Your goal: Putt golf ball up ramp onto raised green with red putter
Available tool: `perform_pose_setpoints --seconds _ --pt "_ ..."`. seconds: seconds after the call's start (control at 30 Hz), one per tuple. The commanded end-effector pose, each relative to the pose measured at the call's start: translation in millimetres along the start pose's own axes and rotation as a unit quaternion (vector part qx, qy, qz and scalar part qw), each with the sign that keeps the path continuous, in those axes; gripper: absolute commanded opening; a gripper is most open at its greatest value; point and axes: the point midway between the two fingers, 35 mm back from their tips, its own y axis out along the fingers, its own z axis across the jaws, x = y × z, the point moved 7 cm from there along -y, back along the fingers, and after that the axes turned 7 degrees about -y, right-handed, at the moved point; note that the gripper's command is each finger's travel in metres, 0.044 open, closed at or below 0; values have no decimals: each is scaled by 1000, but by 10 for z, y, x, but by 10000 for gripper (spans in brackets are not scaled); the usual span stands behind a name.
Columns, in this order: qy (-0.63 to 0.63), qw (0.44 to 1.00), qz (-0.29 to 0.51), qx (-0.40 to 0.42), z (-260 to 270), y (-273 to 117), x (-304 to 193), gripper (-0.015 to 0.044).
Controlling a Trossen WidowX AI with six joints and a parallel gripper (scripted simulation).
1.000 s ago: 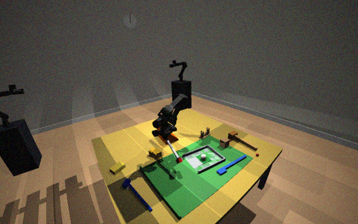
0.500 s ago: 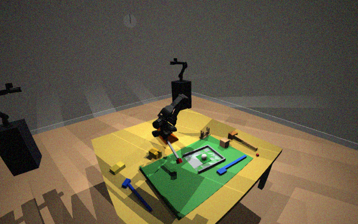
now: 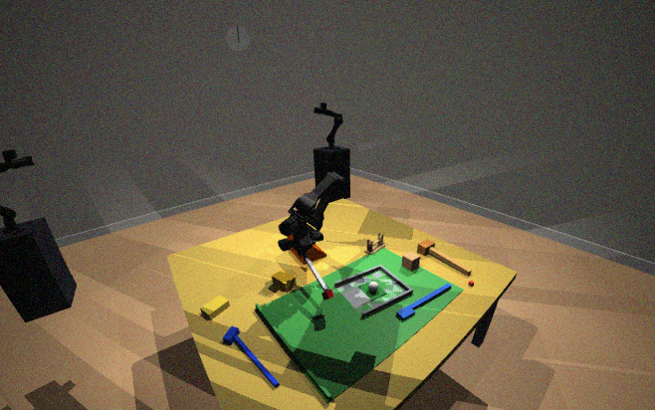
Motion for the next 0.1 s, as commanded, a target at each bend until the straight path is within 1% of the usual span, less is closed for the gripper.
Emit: perform_pose_setpoints --seconds 0.0,0.07 --pt "1 1000 -1 0 -2 1 1 0" --pt "1 1000 -1 0 -2 1 1 0"
